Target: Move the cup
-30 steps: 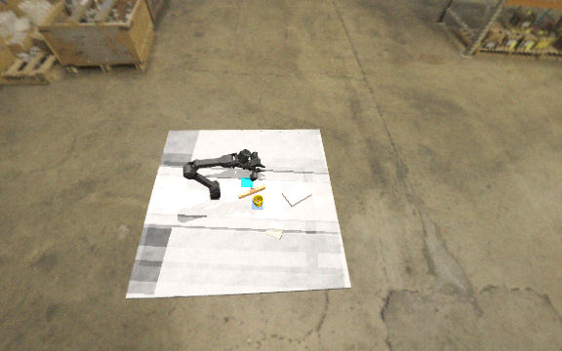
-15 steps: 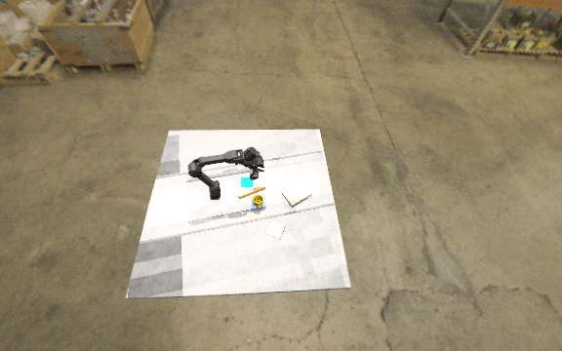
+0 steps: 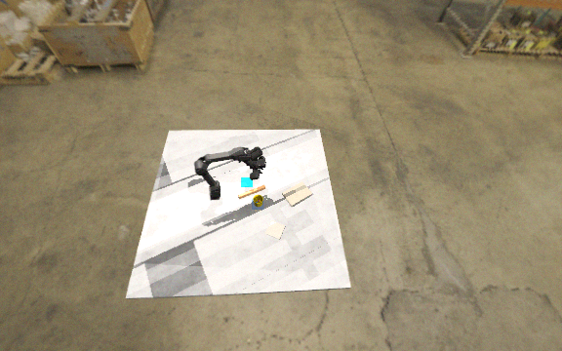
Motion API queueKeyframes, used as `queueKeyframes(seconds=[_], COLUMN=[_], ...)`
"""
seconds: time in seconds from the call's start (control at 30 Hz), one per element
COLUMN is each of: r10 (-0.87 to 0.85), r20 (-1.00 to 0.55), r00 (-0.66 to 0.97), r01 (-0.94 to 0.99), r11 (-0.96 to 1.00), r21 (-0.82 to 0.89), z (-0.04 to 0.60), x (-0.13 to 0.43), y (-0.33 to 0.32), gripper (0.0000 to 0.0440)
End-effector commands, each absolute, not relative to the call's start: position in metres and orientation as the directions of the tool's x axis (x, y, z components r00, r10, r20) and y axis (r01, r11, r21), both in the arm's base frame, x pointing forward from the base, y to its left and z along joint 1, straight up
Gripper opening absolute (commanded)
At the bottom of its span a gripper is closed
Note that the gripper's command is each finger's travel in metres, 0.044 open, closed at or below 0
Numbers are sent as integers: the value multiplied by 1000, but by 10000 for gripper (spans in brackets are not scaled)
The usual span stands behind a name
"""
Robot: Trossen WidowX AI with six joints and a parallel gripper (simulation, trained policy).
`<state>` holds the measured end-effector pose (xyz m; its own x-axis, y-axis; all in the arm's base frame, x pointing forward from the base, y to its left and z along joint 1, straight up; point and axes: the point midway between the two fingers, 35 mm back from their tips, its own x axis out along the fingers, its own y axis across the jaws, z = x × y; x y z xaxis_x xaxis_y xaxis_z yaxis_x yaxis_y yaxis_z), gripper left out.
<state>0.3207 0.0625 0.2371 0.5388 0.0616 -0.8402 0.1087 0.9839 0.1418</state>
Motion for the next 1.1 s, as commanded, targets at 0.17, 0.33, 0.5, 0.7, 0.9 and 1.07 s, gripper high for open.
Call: queueKeyframes(seconds=[0.17, 0.33, 0.5, 0.7, 0.9, 1.07], r10=[17, -7, -31, -57, -80, -95], r20=[-911, -939, -962, -981, -991, -994], r00=[412, 343, 272, 188, 109, 52], r01=[126, 122, 112, 95, 78, 66], r11=[989, 992, 994, 995, 994, 994], r21=[75, 37, -1, -40, -72, -92], z=[224, 217, 209, 198, 187, 178], x=[319, 319, 318, 316, 313, 311], y=[56, 50, 42, 31, 19, 8], gripper=[132, 124, 124, 129, 130, 131])
